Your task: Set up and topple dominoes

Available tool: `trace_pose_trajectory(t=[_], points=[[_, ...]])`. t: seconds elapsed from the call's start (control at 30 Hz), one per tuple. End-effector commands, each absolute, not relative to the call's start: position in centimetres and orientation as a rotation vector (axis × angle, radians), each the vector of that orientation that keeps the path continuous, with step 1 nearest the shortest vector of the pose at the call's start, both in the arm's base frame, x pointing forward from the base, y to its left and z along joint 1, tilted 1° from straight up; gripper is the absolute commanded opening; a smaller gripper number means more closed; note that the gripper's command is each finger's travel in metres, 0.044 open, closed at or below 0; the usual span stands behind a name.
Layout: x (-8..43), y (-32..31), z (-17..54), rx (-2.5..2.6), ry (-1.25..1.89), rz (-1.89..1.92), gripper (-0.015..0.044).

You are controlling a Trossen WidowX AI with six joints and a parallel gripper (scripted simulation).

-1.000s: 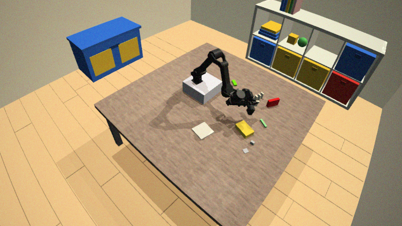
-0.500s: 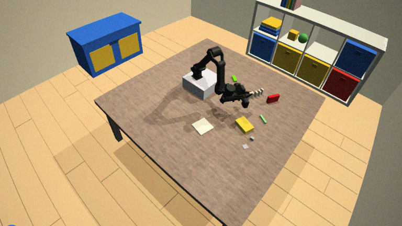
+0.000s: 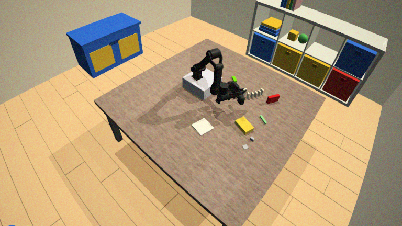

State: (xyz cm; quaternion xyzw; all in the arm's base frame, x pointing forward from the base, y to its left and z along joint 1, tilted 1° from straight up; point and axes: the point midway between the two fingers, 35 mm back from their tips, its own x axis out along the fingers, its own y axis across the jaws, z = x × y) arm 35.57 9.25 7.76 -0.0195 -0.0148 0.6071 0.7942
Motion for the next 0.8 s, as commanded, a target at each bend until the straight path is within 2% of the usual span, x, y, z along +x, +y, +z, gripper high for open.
trace_pose_trajectory(t=[0.0, 0.4, 0.77], points=[[35.2, 9.2, 7.7, -0.037, -0.029, 1.313, 0.0029], [35.2, 9.2, 7.6, -0.038, -0.029, 1.313, 0.0029], [35.9, 9.3, 3.8, -0.061, -0.037, 1.314, 0.0029]])
